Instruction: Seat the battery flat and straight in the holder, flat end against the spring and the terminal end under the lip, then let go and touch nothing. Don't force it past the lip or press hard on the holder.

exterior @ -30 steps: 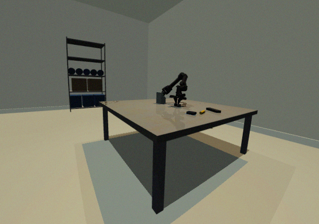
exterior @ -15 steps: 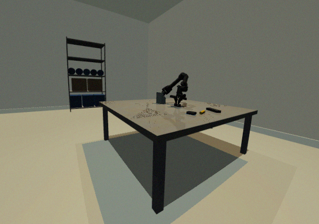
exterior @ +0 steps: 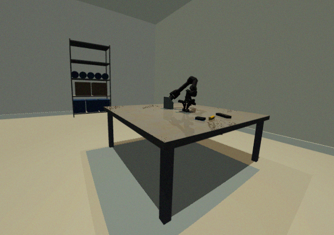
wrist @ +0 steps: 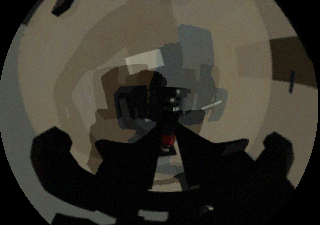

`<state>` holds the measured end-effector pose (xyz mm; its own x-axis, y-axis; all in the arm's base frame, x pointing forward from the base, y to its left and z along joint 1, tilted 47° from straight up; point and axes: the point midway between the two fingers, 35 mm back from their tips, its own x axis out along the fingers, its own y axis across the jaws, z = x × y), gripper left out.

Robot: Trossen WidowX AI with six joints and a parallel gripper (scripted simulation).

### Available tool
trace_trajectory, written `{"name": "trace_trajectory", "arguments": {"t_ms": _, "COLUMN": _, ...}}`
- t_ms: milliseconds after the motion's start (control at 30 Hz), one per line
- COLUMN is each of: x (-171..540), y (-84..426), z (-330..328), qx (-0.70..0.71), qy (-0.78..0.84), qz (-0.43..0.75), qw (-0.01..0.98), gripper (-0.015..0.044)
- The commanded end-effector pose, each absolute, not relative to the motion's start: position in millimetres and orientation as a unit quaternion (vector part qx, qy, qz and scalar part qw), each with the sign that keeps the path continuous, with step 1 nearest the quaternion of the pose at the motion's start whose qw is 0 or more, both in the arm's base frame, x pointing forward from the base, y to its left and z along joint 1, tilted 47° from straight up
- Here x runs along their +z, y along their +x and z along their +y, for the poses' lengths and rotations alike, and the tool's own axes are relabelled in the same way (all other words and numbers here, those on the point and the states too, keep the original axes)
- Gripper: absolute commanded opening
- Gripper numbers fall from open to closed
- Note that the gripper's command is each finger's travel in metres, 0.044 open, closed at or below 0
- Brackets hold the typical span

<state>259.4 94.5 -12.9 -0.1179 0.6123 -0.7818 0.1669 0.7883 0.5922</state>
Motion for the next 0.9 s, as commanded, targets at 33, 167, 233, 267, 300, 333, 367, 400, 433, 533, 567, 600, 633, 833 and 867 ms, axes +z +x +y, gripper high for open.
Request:
{"name": "trace_trajectory", "arguments": {"t_ms": 33, "x": -13.3, "y": 262.4, "z": 95.4, "qx": 0.185, "qy": 0.268, "qz": 0.727, "qw": 0.604, "gripper": 0.0063}}
{"name": "trace_trajectory", "arguments": {"t_ms": 167, "x": -13.8, "y": 265.9, "z": 95.2, "qx": 0.185, "qy": 0.268, "qz": 0.727, "qw": 0.604, "gripper": 0.0063}}
{"name": "trace_trajectory", "arguments": {"t_ms": 233, "x": -14.1, "y": 267.6, "z": 95.0, "qx": 0.185, "qy": 0.268, "qz": 0.727, "qw": 0.604, "gripper": 0.0063}}
{"name": "trace_trajectory", "arguments": {"t_ms": 267, "x": -14.2, "y": 268.4, "z": 95.0, "qx": 0.185, "qy": 0.267, "qz": 0.727, "qw": 0.605, "gripper": 0.0063}}
{"name": "trace_trajectory", "arguments": {"t_ms": 300, "x": -14.3, "y": 268.9, "z": 95.0, "qx": 0.185, "qy": 0.267, "qz": 0.727, "qw": 0.605, "gripper": 0.0063}}
{"name": "trace_trajectory", "arguments": {"t_ms": 333, "x": -14.3, "y": 269.1, "z": 95.0, "qx": 0.185, "qy": 0.267, "qz": 0.727, "qw": 0.605, "gripper": 0.0063}}
{"name": "trace_trajectory", "arguments": {"t_ms": 367, "x": -14.3, "y": 269.1, "z": 95.0, "qx": 0.185, "qy": 0.267, "qz": 0.727, "qw": 0.605, "gripper": 0.0063}}
{"name": "trace_trajectory", "arguments": {"t_ms": 400, "x": -14.3, "y": 269.1, "z": 95.0, "qx": 0.185, "qy": 0.267, "qz": 0.727, "qw": 0.605, "gripper": 0.0063}}
{"name": "trace_trajectory", "arguments": {"t_ms": 433, "x": -14.3, "y": 269.1, "z": 95.0, "qx": 0.185, "qy": 0.267, "qz": 0.727, "qw": 0.605, "gripper": 0.0063}}
{"name": "trace_trajectory", "arguments": {"t_ms": 533, "x": -14.3, "y": 269.1, "z": 95.0, "qx": 0.185, "qy": 0.267, "qz": 0.727, "qw": 0.605, "gripper": 0.0063}}
{"name": "trace_trajectory", "arguments": {"t_ms": 567, "x": -14.3, "y": 269.1, "z": 95.0, "qx": 0.185, "qy": 0.267, "qz": 0.727, "qw": 0.605, "gripper": 0.0063}}
{"name": "trace_trajectory", "arguments": {"t_ms": 600, "x": -14.3, "y": 269.1, "z": 95.0, "qx": 0.185, "qy": 0.267, "qz": 0.727, "qw": 0.605, "gripper": 0.0063}}
{"name": "trace_trajectory", "arguments": {"t_ms": 633, "x": -14.3, "y": 269.1, "z": 95.0, "qx": 0.185, "qy": 0.267, "qz": 0.727, "qw": 0.605, "gripper": 0.0063}}
{"name": "trace_trajectory", "arguments": {"t_ms": 833, "x": -14.2, "y": 269.3, "z": 95.0, "qx": 0.186, "qy": 0.266, "qz": 0.727, "qw": 0.605, "gripper": 0.0063}}
{"name": "trace_trajectory", "arguments": {"t_ms": 867, "x": -14.2, "y": 269.3, "z": 95.0, "qx": 0.187, "qy": 0.265, "qz": 0.727, "qw": 0.605, "gripper": 0.0063}}
